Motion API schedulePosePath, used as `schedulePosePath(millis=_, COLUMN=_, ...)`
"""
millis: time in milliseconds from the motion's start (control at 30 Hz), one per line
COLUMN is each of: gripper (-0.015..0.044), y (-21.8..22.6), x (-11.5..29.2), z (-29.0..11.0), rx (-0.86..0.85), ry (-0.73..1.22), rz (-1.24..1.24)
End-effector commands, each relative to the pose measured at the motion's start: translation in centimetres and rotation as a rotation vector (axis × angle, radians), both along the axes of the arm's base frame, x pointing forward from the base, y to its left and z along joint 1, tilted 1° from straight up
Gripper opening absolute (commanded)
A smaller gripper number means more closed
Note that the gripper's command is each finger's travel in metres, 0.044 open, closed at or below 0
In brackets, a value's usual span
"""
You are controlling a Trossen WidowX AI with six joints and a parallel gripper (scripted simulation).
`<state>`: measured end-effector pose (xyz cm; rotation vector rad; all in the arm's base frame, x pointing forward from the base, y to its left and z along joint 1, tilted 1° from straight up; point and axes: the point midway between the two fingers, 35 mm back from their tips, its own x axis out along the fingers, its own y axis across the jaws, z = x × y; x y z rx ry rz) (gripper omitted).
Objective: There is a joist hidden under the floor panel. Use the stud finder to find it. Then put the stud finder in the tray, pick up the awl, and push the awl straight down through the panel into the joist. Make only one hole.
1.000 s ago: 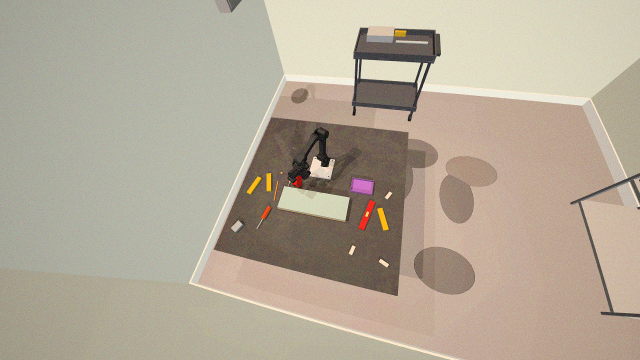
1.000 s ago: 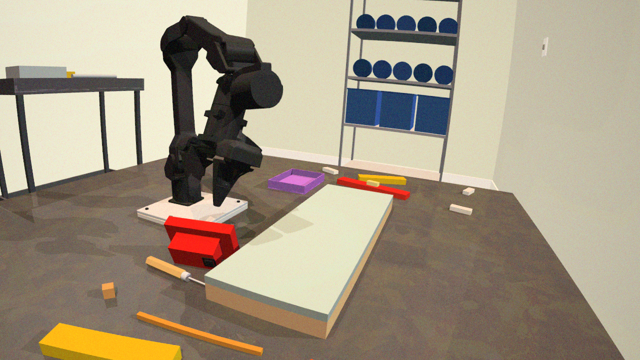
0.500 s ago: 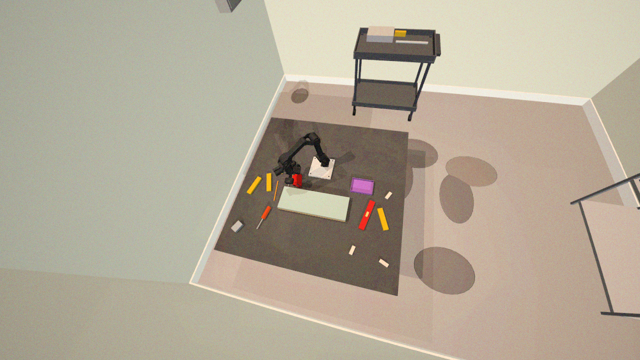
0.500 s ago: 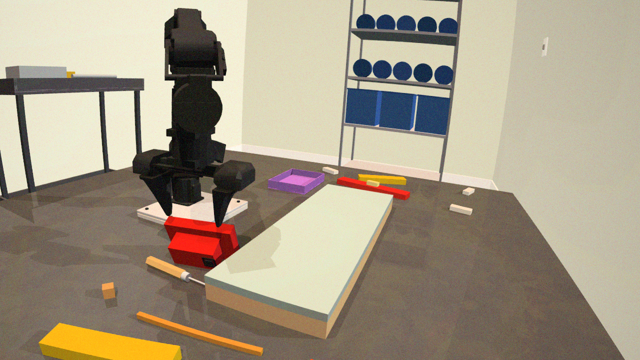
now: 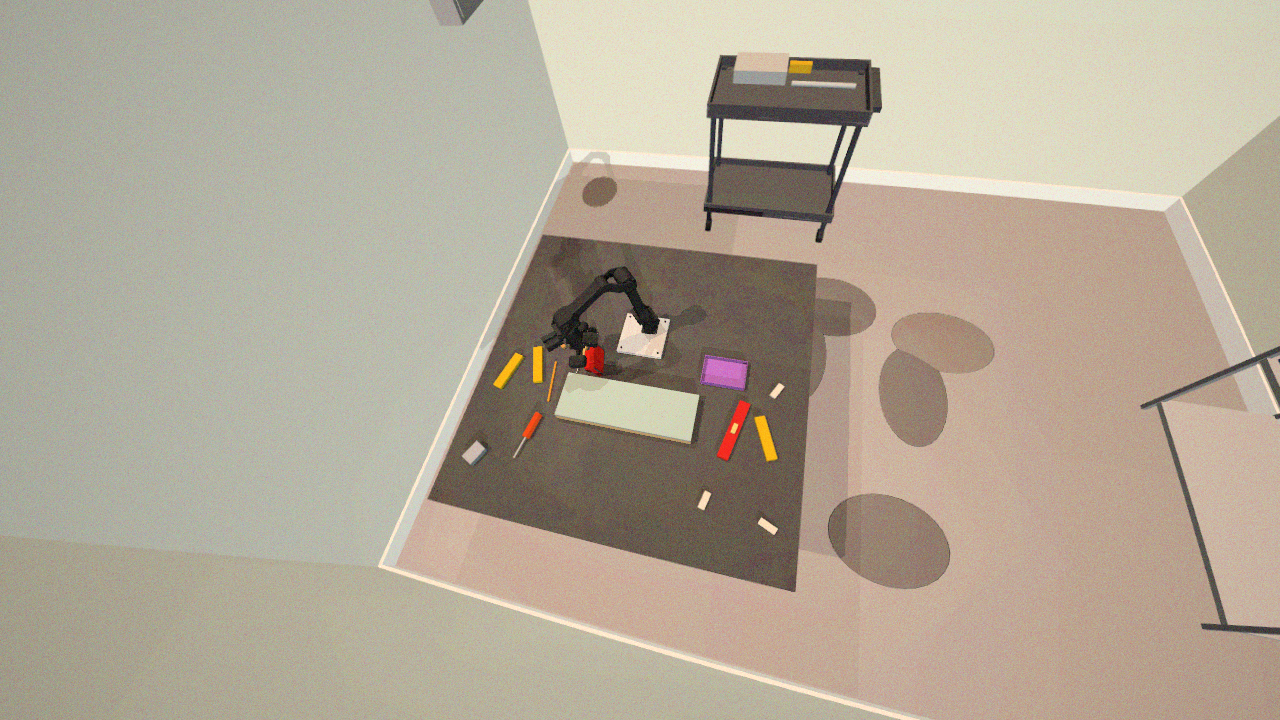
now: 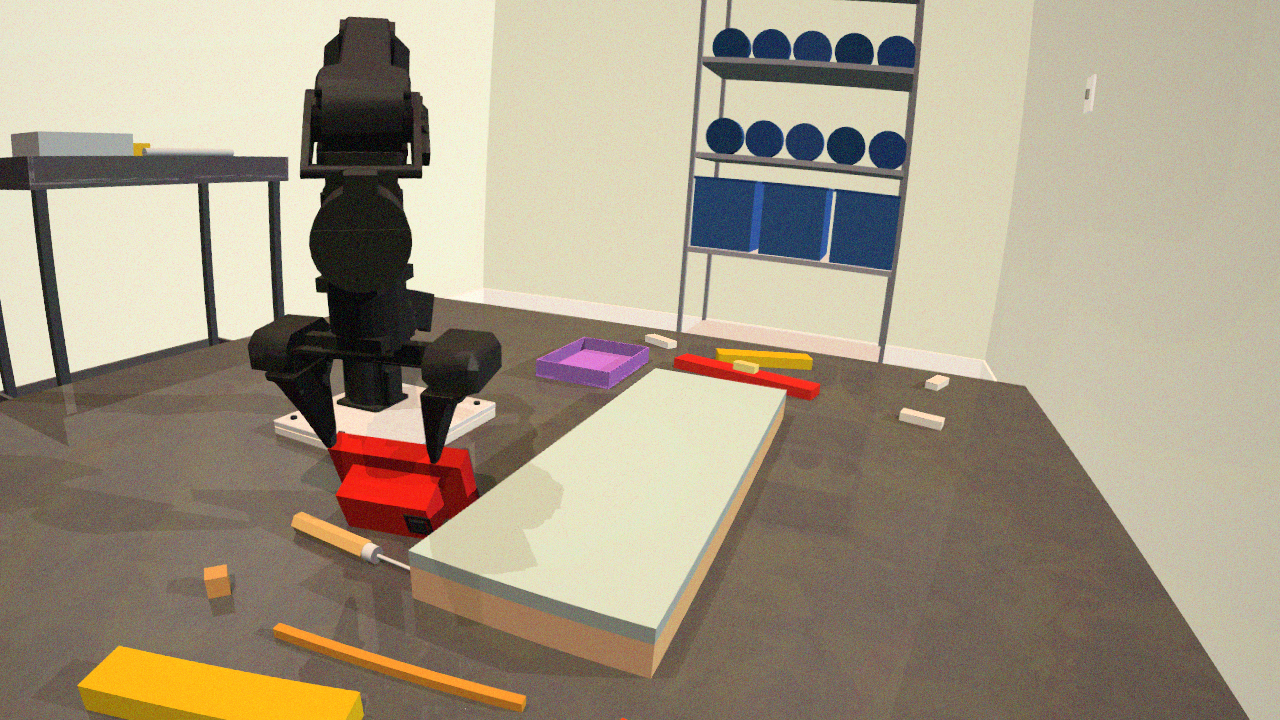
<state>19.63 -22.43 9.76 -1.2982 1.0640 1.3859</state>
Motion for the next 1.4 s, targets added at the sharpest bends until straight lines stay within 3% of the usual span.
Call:
schedulePosePath(millis=0, gripper=0.044, y=0.1, x=0.1, z=-0.8, rx=0.012, ry=0.002, rz=0.005)
schedulePosePath(millis=933, gripper=0.044, y=0.0, x=0.0, z=-5.1, rx=0.013, ry=0.002, rz=0.005)
schedulePosePath(millis=1367, gripper=0.0353, y=0.0, x=0.0, z=-5.1, rx=0.013, ry=0.002, rz=0.005)
